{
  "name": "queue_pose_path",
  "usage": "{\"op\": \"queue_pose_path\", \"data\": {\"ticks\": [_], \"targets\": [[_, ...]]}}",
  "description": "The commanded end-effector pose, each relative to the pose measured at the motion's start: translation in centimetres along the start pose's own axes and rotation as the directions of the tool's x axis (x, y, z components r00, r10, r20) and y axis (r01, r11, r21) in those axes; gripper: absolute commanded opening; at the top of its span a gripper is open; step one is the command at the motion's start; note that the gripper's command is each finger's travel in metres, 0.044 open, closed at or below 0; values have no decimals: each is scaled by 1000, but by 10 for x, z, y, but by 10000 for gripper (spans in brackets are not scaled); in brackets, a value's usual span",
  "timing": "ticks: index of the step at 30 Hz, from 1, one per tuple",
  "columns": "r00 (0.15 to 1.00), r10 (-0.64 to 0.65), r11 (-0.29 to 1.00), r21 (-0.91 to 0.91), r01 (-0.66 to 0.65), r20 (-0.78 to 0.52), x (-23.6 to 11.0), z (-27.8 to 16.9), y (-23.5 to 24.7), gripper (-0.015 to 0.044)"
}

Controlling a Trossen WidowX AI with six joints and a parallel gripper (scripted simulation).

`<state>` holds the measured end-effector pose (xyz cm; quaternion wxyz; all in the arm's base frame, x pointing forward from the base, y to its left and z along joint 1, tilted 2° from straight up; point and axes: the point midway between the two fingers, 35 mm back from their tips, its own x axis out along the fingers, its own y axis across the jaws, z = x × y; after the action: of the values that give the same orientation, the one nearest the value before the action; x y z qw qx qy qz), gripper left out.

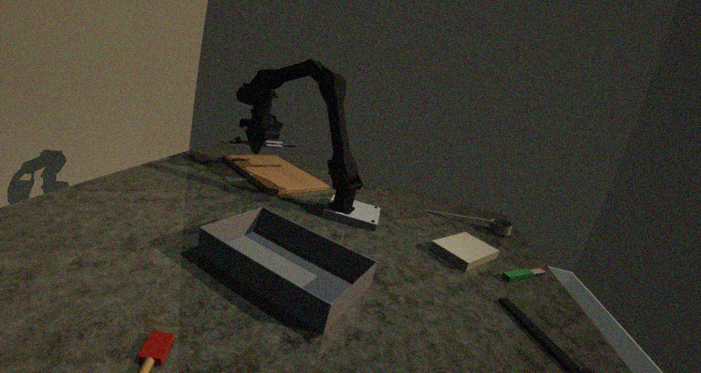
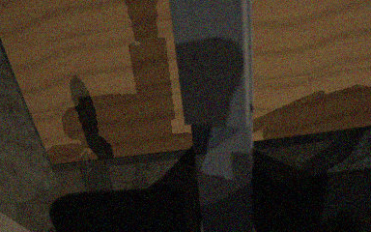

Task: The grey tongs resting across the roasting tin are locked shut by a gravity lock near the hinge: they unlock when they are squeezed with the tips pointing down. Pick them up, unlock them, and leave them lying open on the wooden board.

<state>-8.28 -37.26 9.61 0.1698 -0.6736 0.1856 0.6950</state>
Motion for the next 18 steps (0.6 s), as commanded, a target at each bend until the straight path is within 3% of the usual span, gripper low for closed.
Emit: {"op": "queue_pose_path", "data": {"ticks": [1, 9, 18], "targets": [[1000, 4, 990, 142, -5, 4, -1, 10, 5, -150], [1000, 5, 885, 466, -8, 7, -1, 34, 12, -150], [1000, 5, 645, 764, -12, 11, -2, 61, 19, -150]]}}
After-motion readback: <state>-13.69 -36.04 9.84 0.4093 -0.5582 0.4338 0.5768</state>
